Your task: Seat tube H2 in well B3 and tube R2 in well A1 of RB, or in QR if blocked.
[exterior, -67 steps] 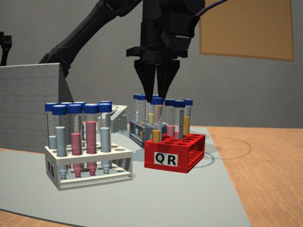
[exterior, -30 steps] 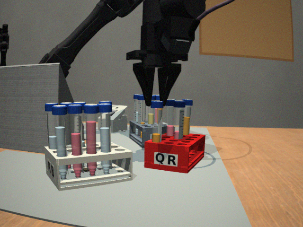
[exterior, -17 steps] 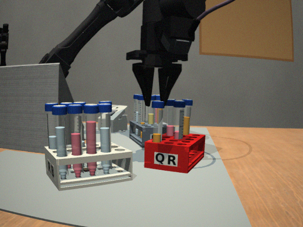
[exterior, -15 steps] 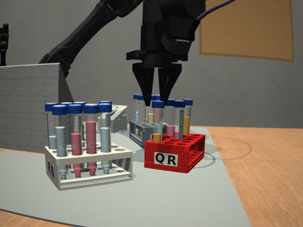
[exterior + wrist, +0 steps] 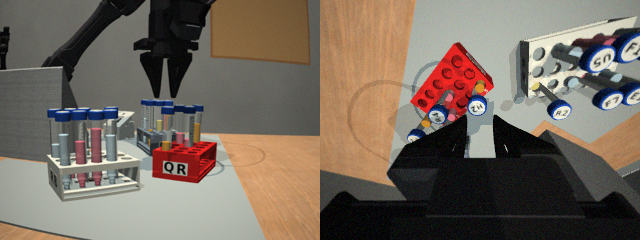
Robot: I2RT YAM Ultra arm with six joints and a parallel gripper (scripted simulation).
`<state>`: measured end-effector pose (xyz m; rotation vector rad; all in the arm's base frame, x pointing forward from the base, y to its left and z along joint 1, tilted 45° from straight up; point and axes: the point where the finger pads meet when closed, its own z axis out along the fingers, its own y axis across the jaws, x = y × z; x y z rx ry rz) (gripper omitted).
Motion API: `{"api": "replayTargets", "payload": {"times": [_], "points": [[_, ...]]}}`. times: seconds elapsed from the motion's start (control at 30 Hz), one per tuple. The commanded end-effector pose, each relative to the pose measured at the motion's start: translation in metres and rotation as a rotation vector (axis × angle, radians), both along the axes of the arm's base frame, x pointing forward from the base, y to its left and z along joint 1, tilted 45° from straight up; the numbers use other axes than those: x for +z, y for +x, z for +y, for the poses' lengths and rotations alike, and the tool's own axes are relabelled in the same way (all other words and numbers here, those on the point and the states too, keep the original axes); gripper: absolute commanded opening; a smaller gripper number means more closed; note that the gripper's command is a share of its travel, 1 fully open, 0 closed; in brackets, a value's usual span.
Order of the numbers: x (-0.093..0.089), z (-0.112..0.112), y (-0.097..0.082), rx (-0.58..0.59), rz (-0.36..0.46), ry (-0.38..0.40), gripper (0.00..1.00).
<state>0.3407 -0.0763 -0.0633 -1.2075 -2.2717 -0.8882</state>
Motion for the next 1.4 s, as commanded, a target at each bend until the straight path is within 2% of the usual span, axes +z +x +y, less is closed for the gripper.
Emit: {"api": "replayTargets", "payload": {"times": [0.0,0.47,0.67,0.7,0.73,1.03,1.1,1.2,1.23,1.37], "points": [[0.017,-0.016,0.002,-0.001,-0.019,-0.022,0.30],[0.038,-0.039,-0.002,0.000,0.000,-0.011,0.30],[0.039,-0.041,-0.002,0.000,0.007,-0.006,0.30],[0.039,-0.035,-0.002,0.000,0.005,-0.002,0.30],[0.047,-0.032,-0.013,0.024,-0.005,0.004,0.30],[0.074,0.000,-0.047,0.237,-0.243,0.017,0.30],[0.074,0.000,-0.047,0.237,-0.243,0.017,0.30],[0.075,-0.003,-0.045,0.301,-0.319,0.019,0.30],[0.068,-0.004,-0.043,0.322,-0.331,0.032,0.30],[0.071,-0.005,-0.038,0.422,-0.440,0.026,0.30]]}}
